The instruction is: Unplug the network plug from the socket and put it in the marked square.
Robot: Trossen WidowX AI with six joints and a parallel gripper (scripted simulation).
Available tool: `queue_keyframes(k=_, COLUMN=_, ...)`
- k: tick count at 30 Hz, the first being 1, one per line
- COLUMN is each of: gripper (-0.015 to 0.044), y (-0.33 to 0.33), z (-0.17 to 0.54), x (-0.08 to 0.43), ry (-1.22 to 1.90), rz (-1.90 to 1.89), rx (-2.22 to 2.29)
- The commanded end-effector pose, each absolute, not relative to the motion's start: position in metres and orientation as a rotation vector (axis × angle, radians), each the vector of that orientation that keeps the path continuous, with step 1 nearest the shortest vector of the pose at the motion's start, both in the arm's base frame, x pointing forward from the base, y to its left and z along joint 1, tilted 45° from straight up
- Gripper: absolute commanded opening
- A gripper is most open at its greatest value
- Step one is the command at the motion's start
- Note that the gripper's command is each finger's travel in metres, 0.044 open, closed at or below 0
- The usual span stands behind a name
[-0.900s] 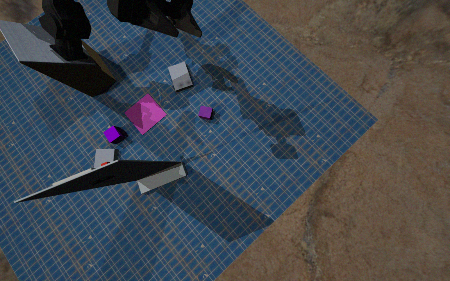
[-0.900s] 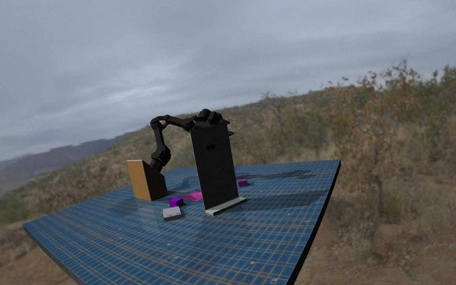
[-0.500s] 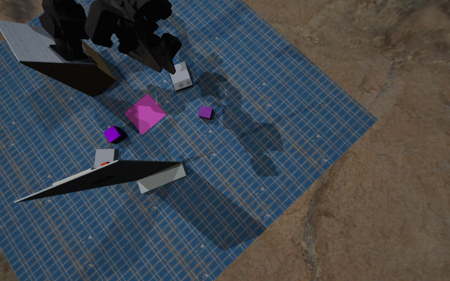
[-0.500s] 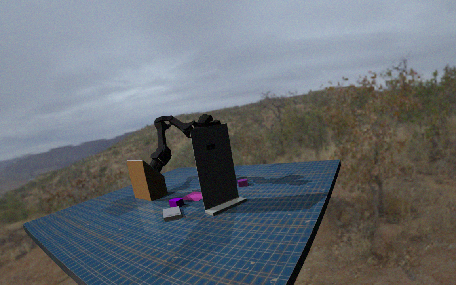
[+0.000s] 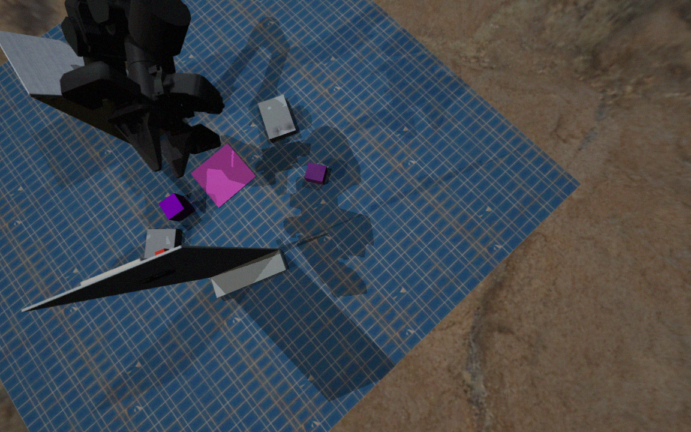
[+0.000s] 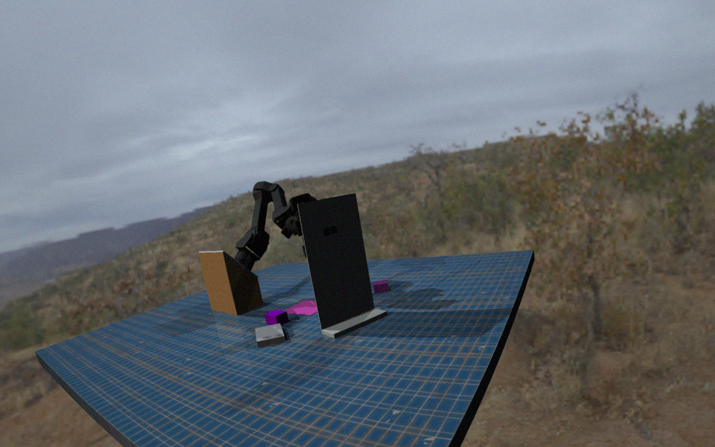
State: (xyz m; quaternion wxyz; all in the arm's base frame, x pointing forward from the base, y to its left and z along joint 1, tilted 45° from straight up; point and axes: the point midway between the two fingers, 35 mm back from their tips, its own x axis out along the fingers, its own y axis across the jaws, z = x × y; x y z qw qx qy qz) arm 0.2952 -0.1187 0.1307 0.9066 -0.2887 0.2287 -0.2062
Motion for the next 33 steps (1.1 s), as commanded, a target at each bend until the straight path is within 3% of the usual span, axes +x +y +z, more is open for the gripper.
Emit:
queue_keyframes(k=1, gripper=0.0156, y=-0.133, z=0.106, x=0.277, ry=0.574, rz=-0.468, rx=-0.682)
queue_keyframes(k=33, gripper=0.0156, y=-0.163, z=0.092, x=0.328, ry=0.591, rz=-0.476, rx=-0.698)
